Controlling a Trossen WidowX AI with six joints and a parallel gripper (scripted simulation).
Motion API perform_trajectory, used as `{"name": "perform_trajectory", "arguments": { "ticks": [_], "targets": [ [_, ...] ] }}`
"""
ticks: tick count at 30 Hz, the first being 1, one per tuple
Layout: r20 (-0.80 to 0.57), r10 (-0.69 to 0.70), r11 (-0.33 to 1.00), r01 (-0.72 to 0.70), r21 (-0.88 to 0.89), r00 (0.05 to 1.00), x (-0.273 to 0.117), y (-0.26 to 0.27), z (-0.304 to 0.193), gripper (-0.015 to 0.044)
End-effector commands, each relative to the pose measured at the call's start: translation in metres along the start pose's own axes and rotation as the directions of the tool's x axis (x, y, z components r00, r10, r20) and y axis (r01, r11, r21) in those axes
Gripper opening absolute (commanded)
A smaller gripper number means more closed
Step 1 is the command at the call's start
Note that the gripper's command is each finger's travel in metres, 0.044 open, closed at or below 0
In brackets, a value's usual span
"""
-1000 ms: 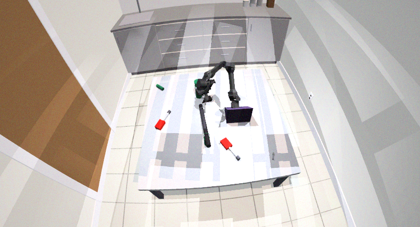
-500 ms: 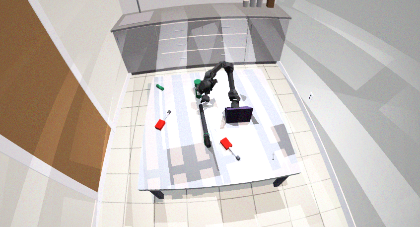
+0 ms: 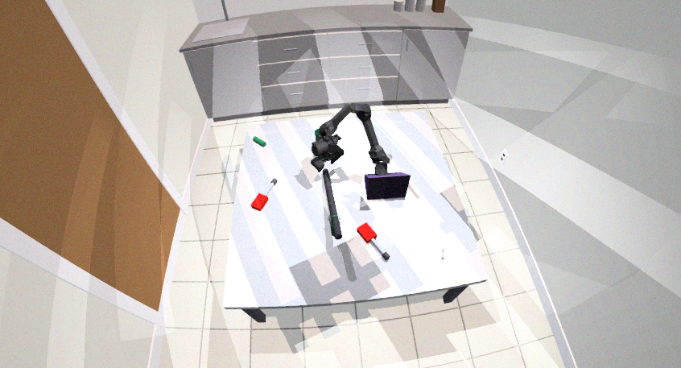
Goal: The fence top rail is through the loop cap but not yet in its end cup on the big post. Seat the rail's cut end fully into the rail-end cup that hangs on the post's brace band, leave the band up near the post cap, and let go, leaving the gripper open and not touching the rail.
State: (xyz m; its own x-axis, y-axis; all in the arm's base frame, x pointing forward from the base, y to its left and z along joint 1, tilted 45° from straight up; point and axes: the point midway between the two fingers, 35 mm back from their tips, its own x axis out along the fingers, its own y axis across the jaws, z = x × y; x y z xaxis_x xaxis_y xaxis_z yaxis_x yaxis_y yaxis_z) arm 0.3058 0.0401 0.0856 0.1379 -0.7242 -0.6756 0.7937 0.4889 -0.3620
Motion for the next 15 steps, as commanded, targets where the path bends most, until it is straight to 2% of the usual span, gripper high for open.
{"name": "perform_trajectory", "arguments": {
  "ticks": [1,3,15],
  "targets": [
    [-0.150,-0.131,0.825,0.192,0.532,0.980,0.0354,0.0017,-0.0028,0.0440],
    [-0.167,-0.147,0.783,0.218,0.582,0.975,0.0398,0.0013,-0.0034,0.0440],
    [-0.167,-0.146,0.783,0.218,0.582,0.975,0.0417,0.0012,-0.0037,0.0440]
  ]
}}
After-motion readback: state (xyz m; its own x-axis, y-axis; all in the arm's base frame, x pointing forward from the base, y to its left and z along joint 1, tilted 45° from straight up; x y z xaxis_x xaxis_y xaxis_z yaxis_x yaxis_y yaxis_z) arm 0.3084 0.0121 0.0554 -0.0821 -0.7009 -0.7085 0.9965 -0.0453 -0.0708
